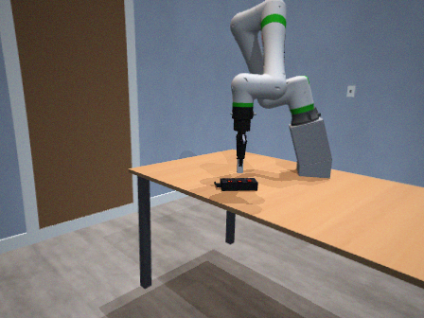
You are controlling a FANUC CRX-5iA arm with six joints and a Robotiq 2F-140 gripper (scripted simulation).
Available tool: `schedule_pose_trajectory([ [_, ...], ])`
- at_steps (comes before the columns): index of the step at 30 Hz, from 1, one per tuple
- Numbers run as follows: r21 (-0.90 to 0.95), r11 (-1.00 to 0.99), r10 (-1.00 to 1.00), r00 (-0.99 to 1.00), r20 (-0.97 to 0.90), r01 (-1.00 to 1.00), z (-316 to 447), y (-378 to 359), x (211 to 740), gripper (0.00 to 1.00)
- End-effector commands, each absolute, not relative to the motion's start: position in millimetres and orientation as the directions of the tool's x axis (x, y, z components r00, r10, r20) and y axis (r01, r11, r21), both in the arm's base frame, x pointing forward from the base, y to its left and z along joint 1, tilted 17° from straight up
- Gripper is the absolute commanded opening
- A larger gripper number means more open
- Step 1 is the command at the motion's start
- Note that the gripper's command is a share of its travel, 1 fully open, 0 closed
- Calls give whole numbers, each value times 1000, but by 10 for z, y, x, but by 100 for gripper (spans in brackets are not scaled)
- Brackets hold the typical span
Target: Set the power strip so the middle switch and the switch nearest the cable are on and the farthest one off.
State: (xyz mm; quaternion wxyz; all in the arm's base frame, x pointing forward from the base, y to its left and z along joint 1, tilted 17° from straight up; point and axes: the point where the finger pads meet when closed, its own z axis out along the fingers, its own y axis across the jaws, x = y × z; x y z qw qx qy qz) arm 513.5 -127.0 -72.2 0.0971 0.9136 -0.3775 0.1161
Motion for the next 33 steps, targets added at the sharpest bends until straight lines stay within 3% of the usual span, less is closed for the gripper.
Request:
schedule_pose_trajectory([
  [1,89,-696,-667,688,286,-712,-715,-1268,5137,0],
  [18,89,-696,-667,688,286,-712,-715,-1268,5137,0],
  [19,89,-696,-667,688,286,-712,-715,-1268,5137,100],
  [33,89,-696,-667,688,286,-712,-429,-1188,5095,100],
])
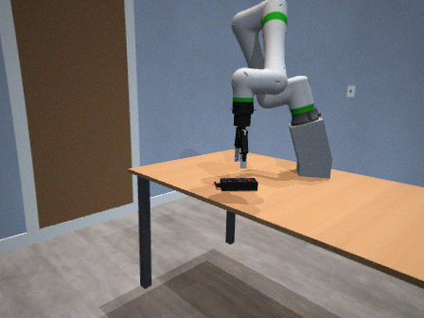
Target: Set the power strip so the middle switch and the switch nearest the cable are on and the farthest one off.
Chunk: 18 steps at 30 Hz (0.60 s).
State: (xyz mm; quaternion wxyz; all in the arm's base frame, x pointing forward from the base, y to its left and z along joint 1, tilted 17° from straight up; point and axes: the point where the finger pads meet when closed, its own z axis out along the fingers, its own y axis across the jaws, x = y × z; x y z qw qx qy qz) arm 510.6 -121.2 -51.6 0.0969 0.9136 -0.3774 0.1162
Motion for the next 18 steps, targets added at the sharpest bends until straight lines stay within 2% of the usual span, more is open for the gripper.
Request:
schedule_pose_trajectory([
  [1,89,-696,-667,688,286,-712,-381,-1175,5088,100],
  [18,89,-696,-667,688,286,-712,87,-1045,5020,100],
])
